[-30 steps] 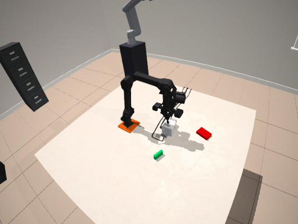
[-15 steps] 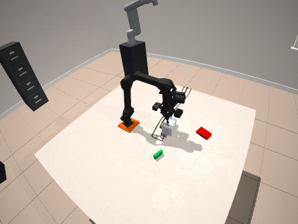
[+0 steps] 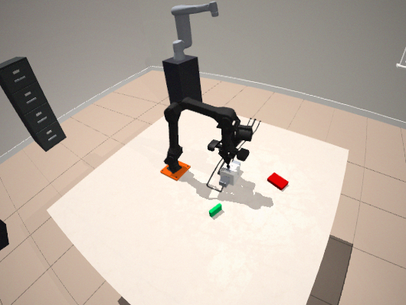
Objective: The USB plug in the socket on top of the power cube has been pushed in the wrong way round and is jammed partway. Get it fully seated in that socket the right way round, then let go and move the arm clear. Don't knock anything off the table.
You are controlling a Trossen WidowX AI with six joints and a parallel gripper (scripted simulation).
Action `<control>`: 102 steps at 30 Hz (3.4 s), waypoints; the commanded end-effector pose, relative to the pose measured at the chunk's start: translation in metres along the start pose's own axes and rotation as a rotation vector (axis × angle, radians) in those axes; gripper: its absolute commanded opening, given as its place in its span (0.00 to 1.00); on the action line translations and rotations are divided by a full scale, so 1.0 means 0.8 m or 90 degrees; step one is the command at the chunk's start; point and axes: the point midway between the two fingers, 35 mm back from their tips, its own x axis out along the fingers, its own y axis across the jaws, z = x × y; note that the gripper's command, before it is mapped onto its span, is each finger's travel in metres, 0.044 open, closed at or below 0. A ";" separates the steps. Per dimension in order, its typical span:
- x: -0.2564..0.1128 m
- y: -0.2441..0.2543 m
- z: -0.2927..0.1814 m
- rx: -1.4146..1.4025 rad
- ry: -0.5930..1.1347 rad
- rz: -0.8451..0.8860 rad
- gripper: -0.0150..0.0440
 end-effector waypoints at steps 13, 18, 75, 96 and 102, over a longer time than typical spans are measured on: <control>0.003 0.000 -0.001 0.005 0.004 -0.001 0.25; 0.003 0.000 -0.001 0.005 0.004 -0.001 0.25; 0.012 0.000 0.000 0.005 0.004 -0.001 0.25; 0.015 0.000 0.000 0.005 0.004 -0.001 0.25; 0.016 0.000 0.000 0.005 0.004 -0.001 0.25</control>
